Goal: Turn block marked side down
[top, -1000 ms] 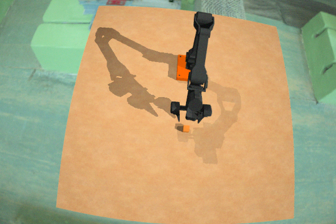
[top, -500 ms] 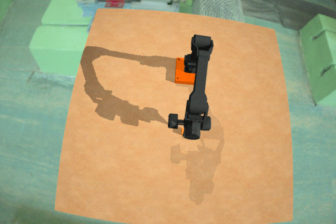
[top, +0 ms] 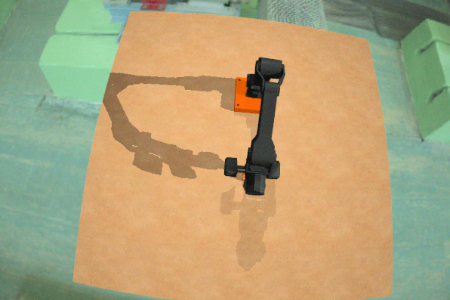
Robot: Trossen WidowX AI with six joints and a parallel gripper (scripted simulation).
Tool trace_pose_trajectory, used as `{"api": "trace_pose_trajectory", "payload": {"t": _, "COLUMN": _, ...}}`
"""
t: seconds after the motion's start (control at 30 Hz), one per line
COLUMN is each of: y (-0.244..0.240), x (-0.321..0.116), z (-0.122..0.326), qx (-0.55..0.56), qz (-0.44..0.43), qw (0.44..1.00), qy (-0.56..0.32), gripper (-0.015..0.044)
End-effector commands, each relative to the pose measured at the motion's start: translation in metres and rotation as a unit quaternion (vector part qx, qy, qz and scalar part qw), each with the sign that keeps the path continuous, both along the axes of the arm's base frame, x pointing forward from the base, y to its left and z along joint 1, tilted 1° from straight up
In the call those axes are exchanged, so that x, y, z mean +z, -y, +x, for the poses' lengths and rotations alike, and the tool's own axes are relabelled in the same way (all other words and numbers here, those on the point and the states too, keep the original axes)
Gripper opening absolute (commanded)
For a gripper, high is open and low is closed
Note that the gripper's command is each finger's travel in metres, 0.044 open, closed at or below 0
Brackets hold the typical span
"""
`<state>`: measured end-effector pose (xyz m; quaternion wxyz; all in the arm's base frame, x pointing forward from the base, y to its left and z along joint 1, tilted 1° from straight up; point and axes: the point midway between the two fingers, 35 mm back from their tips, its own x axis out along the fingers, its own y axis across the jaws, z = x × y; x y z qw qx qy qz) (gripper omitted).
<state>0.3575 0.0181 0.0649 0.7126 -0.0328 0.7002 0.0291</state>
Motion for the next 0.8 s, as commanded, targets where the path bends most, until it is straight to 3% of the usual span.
{"api": "trace_pose_trajectory", "payload": {"t": 0.0, "y": 0.001, "x": -0.009, "z": 0.002, "qx": -0.002, "qz": -0.002, "qw": 1.0, "qy": 0.005, "gripper": 0.044}}
{"api": "trace_pose_trajectory", "payload": {"t": 0.77, "y": 0.001, "x": -0.045, "z": 0.002, "qx": -0.002, "qz": -0.002, "qw": 1.0, "qy": 0.005, "gripper": 0.044}}
